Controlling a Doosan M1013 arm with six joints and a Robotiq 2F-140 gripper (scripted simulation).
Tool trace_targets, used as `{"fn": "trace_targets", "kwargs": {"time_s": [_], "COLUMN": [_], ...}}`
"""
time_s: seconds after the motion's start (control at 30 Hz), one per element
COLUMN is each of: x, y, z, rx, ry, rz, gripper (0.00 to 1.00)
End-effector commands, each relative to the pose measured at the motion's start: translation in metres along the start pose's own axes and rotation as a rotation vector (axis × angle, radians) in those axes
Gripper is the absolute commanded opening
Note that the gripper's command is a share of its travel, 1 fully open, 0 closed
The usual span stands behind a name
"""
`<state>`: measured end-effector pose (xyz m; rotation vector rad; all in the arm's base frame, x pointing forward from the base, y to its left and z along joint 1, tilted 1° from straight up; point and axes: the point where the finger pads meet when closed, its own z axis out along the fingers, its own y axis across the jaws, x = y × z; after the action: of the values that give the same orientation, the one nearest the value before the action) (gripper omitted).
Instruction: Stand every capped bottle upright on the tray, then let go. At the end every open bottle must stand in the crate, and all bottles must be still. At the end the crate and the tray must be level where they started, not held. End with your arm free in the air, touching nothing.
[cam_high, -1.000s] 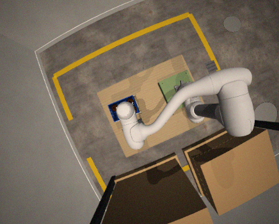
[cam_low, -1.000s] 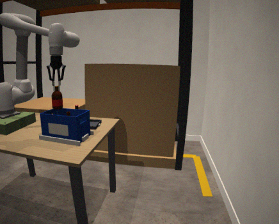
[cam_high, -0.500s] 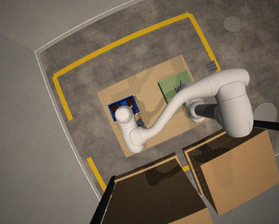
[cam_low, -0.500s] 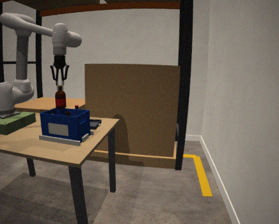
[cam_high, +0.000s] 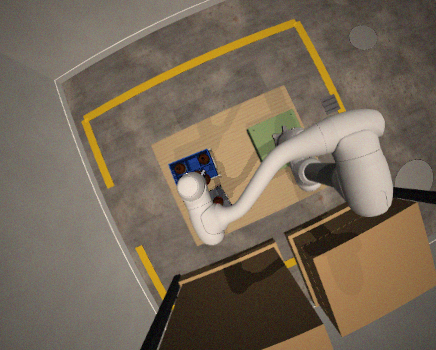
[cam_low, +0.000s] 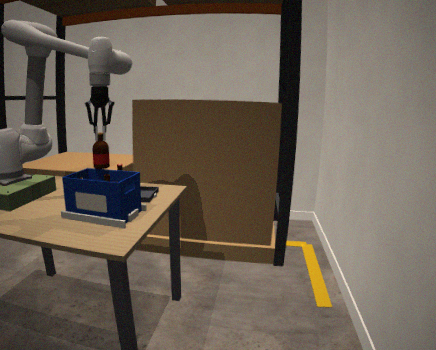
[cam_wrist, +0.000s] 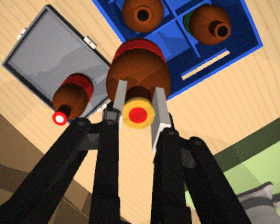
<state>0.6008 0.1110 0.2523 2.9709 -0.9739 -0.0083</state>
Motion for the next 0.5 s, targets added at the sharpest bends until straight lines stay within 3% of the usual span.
{"fn": "trace_targets", "kwargs": {"time_s": [0.0,0.47], "x": [0.0,-0.002], "y": [-0.015,-0.041], "z": [-0.003,-0.003], "rx": [0.002,0.002], "ry": [0.002,0.002], "rz": [0.0,0.0], "gripper": [0.0,0.0]}}
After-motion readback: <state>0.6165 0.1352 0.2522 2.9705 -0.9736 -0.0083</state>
